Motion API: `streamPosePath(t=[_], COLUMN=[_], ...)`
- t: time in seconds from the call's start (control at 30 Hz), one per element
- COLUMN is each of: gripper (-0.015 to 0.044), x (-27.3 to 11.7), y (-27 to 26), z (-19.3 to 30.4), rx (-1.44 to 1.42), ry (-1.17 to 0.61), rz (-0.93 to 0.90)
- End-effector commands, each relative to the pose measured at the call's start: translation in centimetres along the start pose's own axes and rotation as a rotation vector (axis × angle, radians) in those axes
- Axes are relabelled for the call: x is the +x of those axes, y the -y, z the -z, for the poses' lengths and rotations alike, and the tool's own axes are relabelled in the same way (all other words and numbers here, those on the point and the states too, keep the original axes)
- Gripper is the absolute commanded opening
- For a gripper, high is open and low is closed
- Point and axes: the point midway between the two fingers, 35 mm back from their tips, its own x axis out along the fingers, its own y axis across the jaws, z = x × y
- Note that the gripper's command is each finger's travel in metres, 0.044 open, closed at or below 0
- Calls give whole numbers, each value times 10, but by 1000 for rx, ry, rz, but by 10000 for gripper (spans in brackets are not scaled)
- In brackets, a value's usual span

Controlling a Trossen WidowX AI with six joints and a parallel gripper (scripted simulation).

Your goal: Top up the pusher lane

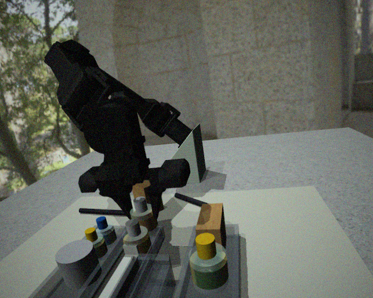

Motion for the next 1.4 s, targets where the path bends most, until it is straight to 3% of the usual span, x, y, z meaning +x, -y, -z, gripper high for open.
streamPosePath(t=[0.0, 1.37], gripper=[0, 0], x=[-6, -7], y=[3, 3], z=[-12, -21], rx=[19, 19], ry=[32, 32], rz=[4, 4])
